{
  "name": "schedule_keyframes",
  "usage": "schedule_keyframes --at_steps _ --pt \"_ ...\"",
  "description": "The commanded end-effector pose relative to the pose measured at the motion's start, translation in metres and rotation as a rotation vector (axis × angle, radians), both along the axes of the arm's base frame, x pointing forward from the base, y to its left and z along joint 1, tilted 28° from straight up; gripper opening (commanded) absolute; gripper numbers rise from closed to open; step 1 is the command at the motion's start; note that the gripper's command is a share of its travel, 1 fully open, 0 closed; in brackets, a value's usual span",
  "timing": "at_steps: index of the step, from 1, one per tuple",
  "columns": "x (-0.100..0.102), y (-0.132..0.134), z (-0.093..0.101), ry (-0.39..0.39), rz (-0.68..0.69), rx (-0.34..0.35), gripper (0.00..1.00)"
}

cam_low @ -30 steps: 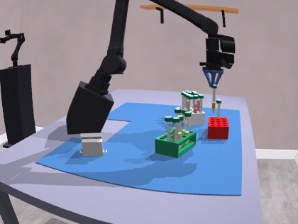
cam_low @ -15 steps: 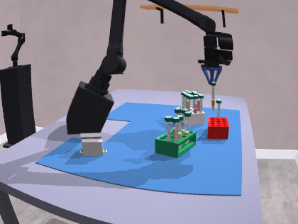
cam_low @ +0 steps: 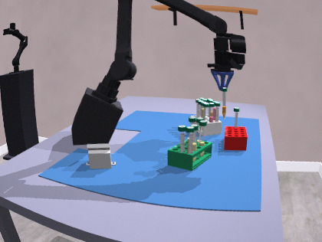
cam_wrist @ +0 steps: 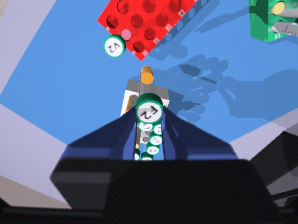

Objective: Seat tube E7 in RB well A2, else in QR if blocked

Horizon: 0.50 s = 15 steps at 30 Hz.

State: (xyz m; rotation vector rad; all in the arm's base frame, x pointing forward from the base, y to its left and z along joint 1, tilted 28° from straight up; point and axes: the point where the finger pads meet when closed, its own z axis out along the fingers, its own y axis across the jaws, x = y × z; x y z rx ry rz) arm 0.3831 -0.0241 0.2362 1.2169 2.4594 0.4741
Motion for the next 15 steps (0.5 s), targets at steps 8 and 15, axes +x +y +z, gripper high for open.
schedule_keyframes --at_steps 8,15 --pt "-0.015 -0.008 0.002 -0.036 -0.005 -0.010 0.00" --pt "-0.021 -0.023 -0.005 -0.033 -0.005 -0.012 0.00"
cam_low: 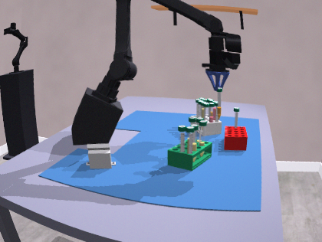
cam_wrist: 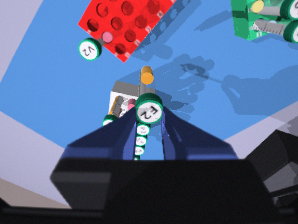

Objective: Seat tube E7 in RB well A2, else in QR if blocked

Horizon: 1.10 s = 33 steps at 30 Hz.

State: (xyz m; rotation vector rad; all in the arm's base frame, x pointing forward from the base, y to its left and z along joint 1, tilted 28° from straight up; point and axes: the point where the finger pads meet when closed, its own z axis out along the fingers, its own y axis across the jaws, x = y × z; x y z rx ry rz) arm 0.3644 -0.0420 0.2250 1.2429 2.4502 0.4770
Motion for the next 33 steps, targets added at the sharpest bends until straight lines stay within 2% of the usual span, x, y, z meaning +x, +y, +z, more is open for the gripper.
schedule_keyframes --at_steps 1,12,17,18,32,33 --pt "-0.003 -0.008 0.005 -0.036 0.013 -0.020 0.00" --pt "-0.015 -0.041 -0.013 -0.014 0.012 -0.016 0.00" --pt "-0.016 -0.038 -0.013 -0.020 0.080 -0.047 0.00" --pt "-0.015 -0.033 -0.013 -0.024 0.125 -0.062 0.00" --pt "-0.016 -0.037 -0.013 -0.088 0.524 -0.274 0.00" --pt "-0.016 -0.037 -0.013 -0.088 0.524 -0.274 0.00"
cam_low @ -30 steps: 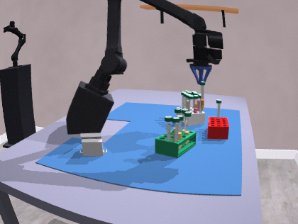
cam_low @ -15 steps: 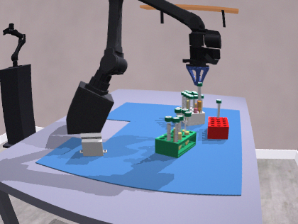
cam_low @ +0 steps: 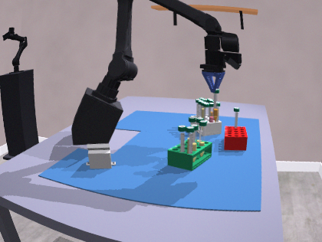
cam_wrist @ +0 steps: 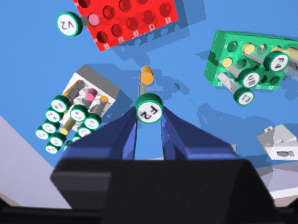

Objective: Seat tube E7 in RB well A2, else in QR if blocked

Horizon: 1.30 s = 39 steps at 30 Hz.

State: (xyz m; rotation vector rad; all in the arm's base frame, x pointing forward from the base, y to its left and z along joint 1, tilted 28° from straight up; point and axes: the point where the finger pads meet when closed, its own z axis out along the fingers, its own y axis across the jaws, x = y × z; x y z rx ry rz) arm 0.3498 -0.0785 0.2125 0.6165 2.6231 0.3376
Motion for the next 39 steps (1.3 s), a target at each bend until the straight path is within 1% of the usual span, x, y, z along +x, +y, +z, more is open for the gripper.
schedule_keyframes --at_steps 1,16,18,22,23,25,33,35,39 --pt "-0.001 0.000 0.000 -0.022 0.104 -0.056 0.00" --pt "-0.001 0.000 0.000 -0.090 0.545 -0.283 0.00" --pt "-0.001 0.000 0.000 -0.090 0.545 -0.283 0.00" --pt "-0.001 0.000 0.000 -0.106 0.651 -0.337 0.00" --pt "-0.001 0.000 0.000 -0.106 0.651 -0.337 0.00" --pt "-0.008 -0.008 0.003 -0.119 0.637 -0.348 0.00" --pt "-0.026 -0.024 -0.010 -0.112 0.638 -0.345 0.00" --pt "-0.026 -0.024 -0.010 -0.112 0.638 -0.345 0.00" --pt "-0.036 -0.032 -0.016 -0.107 0.639 -0.341 0.00"
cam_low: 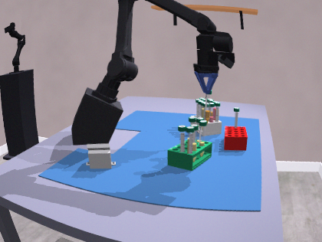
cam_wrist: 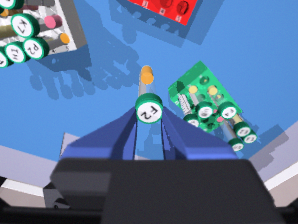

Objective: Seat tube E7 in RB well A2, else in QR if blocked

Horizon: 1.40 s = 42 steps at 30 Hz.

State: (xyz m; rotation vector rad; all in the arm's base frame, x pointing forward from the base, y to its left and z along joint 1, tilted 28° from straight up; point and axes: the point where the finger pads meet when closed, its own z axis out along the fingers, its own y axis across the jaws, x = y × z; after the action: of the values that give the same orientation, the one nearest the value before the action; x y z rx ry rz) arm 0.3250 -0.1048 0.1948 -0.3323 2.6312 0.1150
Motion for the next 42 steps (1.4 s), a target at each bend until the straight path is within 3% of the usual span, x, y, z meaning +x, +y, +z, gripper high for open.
schedule_keyframes --at_steps 1,42 --pt "-0.013 -0.007 0.000 -0.012 0.011 -0.018 0.00" --pt "-0.092 -0.085 -0.061 0.011 0.009 0.002 0.00"
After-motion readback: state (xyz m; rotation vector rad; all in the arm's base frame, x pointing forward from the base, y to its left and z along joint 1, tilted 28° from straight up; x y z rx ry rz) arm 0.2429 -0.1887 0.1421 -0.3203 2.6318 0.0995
